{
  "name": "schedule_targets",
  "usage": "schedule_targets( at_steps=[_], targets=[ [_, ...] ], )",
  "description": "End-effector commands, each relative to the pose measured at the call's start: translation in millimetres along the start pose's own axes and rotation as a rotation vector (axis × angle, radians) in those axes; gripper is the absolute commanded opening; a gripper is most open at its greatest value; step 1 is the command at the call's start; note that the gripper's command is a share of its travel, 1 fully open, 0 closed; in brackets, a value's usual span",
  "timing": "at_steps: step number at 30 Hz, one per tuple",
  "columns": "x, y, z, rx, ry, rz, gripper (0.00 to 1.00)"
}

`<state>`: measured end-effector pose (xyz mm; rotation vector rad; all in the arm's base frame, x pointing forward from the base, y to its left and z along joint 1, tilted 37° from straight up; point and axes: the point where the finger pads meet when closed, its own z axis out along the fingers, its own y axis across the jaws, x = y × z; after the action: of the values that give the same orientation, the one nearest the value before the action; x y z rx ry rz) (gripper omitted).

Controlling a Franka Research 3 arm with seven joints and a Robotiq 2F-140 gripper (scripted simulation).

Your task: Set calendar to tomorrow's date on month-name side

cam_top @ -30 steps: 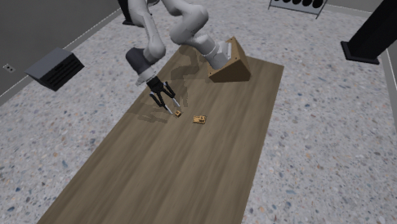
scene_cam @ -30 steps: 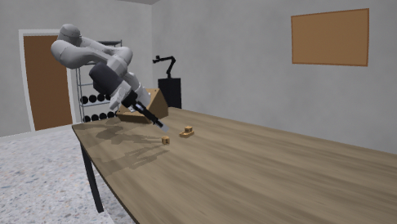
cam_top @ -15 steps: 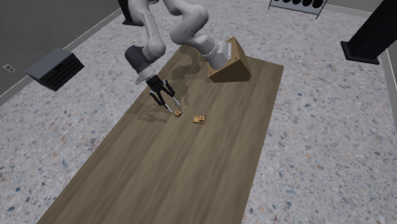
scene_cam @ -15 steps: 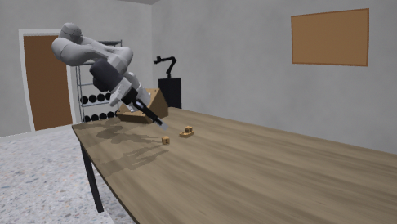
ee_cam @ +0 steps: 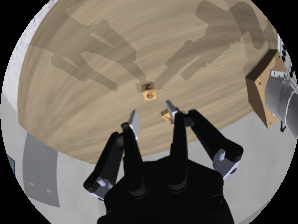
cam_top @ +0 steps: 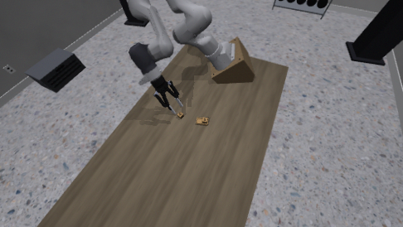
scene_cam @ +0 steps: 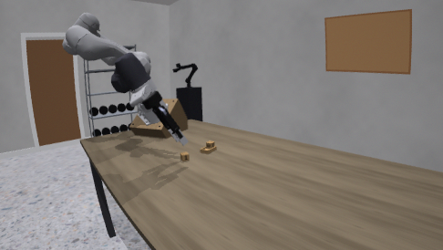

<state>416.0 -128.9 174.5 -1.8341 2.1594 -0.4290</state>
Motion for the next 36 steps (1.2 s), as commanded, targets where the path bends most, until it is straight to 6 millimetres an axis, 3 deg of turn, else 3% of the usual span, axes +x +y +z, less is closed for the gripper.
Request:
schedule_targets(
  at_steps=[1,11,24,36],
  targets=[
    [-2.4,-0.9,0.6,0.010,0.038,0.083,0.40],
    [-5.4,-1.4,0.0,0.008,0.057,0.083,0.40],
    [-8.5,-1.5,0.7,-0.002,0.286,0.084,0.40],
    [-12.4,-0.2,2.8,-0.012,0.341,0.083,0.40]
  ],
)
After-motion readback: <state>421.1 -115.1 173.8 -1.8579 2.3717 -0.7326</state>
